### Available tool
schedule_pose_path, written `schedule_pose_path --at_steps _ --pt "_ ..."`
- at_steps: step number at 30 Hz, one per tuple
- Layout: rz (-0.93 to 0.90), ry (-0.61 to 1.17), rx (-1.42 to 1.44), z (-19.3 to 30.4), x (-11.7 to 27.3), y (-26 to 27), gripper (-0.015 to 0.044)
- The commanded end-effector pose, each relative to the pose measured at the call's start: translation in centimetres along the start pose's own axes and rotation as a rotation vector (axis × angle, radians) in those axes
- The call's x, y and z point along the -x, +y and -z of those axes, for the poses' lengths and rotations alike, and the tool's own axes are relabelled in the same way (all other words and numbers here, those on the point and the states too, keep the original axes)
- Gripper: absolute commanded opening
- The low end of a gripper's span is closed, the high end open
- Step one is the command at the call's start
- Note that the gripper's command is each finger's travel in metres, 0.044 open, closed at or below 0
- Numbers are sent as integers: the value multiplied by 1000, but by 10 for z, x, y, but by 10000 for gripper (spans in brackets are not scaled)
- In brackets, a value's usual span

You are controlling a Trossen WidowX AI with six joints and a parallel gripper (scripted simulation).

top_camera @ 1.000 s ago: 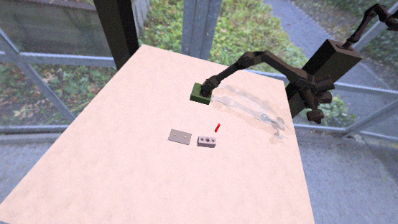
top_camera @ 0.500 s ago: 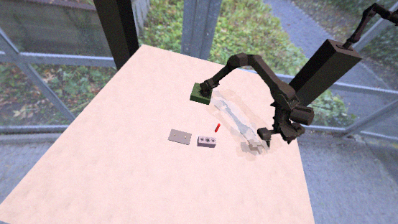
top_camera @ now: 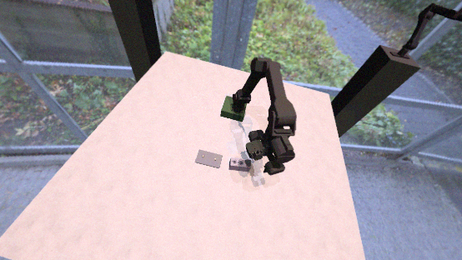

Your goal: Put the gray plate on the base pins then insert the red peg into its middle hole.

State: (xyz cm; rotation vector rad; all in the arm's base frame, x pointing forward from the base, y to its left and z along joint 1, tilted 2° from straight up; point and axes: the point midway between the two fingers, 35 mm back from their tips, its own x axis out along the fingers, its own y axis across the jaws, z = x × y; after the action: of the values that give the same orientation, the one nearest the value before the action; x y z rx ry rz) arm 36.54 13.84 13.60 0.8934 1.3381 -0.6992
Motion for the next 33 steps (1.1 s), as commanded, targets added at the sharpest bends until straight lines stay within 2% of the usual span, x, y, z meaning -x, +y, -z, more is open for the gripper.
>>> schedule_pose_path --at_steps 1,12,18,33 --pt "120 7 -359 -39 4 -46 440" --pt "126 7 -375 -38 3 -53 440" --pt "126 7 -375 -36 -57 -61 440" --pt "126 7 -375 -38 -76 -63 440"
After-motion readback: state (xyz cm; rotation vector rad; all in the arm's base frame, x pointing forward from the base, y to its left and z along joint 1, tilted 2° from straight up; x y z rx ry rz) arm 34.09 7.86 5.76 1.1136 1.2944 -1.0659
